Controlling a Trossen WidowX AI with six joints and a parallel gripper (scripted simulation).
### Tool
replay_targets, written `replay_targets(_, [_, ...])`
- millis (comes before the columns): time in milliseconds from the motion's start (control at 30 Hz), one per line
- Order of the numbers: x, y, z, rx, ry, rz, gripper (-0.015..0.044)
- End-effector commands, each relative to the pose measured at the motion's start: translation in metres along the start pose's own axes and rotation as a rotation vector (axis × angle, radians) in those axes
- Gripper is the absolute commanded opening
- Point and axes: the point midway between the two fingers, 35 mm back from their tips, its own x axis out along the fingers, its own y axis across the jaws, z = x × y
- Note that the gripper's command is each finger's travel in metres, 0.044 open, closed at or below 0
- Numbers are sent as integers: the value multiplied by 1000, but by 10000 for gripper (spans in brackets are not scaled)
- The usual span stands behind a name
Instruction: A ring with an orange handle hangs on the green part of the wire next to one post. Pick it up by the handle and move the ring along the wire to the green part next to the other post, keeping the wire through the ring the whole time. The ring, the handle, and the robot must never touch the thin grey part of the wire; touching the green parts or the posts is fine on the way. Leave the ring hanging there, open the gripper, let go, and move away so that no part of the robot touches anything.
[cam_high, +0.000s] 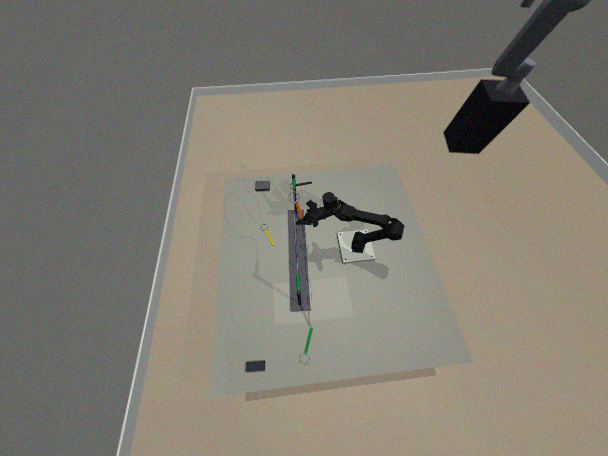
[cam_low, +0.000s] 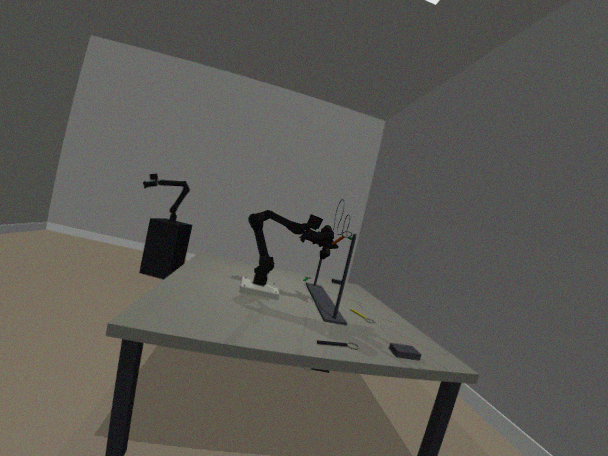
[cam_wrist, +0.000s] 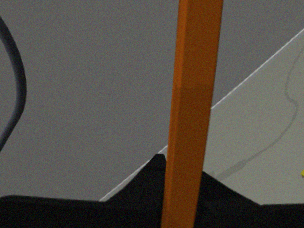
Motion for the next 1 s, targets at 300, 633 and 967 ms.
replay_targets(300, [-26, 49, 8, 298, 184, 128, -150])
replay_targets(633, [-30, 79, 21, 495, 182, 213, -150])
replay_targets(967, [-35, 104, 39, 664, 176, 287, -150])
